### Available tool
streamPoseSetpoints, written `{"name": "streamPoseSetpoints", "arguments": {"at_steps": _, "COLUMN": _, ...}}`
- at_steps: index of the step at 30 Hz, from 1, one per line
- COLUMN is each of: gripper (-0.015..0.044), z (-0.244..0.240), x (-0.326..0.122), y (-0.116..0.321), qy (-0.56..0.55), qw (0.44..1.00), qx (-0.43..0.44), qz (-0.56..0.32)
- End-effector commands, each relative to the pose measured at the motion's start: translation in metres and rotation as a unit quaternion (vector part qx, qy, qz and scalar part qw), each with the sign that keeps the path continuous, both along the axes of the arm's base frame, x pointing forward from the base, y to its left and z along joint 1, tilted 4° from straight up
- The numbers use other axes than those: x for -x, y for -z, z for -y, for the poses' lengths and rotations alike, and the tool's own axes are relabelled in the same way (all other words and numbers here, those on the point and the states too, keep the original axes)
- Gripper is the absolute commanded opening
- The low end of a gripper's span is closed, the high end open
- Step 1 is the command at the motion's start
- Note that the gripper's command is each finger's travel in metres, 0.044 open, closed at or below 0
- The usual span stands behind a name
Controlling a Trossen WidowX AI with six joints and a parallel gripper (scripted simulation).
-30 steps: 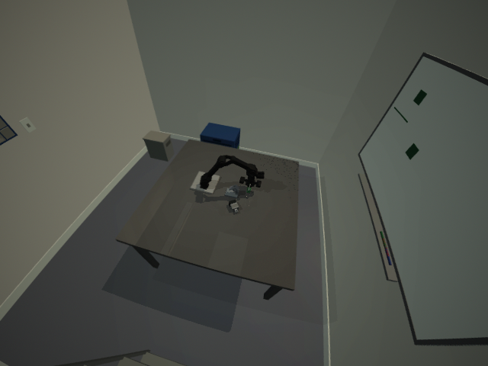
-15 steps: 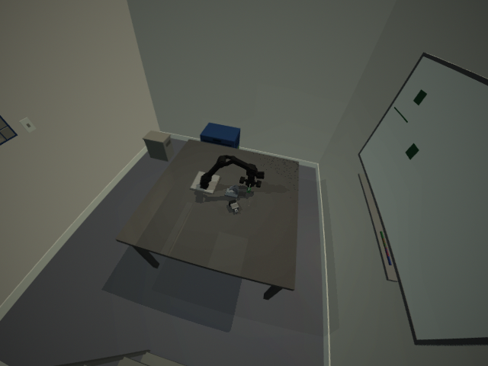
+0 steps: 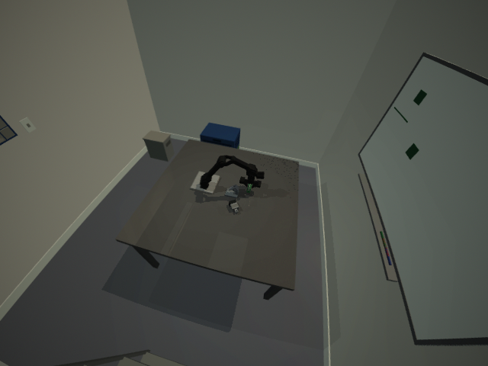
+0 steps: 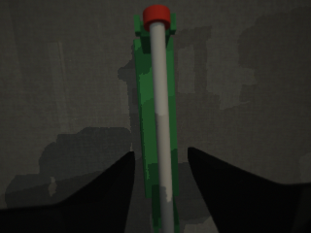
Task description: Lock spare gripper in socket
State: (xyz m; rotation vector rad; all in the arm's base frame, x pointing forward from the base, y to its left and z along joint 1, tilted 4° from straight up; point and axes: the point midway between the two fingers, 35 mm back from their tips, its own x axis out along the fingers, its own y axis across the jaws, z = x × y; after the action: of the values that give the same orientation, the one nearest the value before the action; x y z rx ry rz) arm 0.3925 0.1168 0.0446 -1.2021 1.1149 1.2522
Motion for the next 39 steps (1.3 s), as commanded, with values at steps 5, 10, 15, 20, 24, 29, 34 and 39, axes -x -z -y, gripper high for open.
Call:
{"name": "streamPoseSetpoints", "arguments": {"at_steps": 5, "gripper": 0.0394, "z": 0.000, "x": 0.001, "y": -0.010, "qy": 0.000, "qw": 1.000, "qx": 0.000, "qz": 0.000}}
{"name": "streamPoseSetpoints", "arguments": {"at_steps": 10, "gripper": 0.0440, "z": 0.000, "x": 0.004, "y": -0.020, "qy": -0.001, "qw": 1.000, "qx": 0.002, "qz": -0.009}}
{"name": "streamPoseSetpoints", "arguments": {"at_steps": 15, "gripper": 0.0440, "z": -0.001, "x": 0.006, "y": -0.031, "qy": -0.002, "qw": 1.000, "qx": 0.004, "qz": -0.015}}
{"name": "streamPoseSetpoints", "arguments": {"at_steps": 20, "gripper": 0.0440, "z": -0.001, "x": 0.008, "y": -0.043, "qy": -0.003, "qw": 1.000, "qx": 0.005, "qz": -0.019}}
{"name": "streamPoseSetpoints", "arguments": {"at_steps": 24, "gripper": 0.0440, "z": -0.001, "x": 0.010, "y": -0.053, "qy": -0.004, "qw": 1.000, "qx": 0.006, "qz": -0.023}}
{"name": "streamPoseSetpoints", "arguments": {"at_steps": 29, "gripper": 0.0440, "z": -0.001, "x": 0.011, "y": -0.066, "qy": -0.004, "qw": 1.000, "qx": 0.007, "qz": -0.027}}
{"name": "streamPoseSetpoints", "arguments": {"at_steps": 34, "gripper": 0.0440, "z": -0.002, "x": 0.013, "y": -0.079, "qy": -0.005, "qw": 1.000, "qx": 0.008, "qz": -0.029}}
{"name": "streamPoseSetpoints", "arguments": {"at_steps": 39, "gripper": 0.0440, "z": -0.002, "x": 0.014, "y": -0.093, "qy": -0.006, "qw": 0.999, "qx": 0.009, "qz": -0.032}}
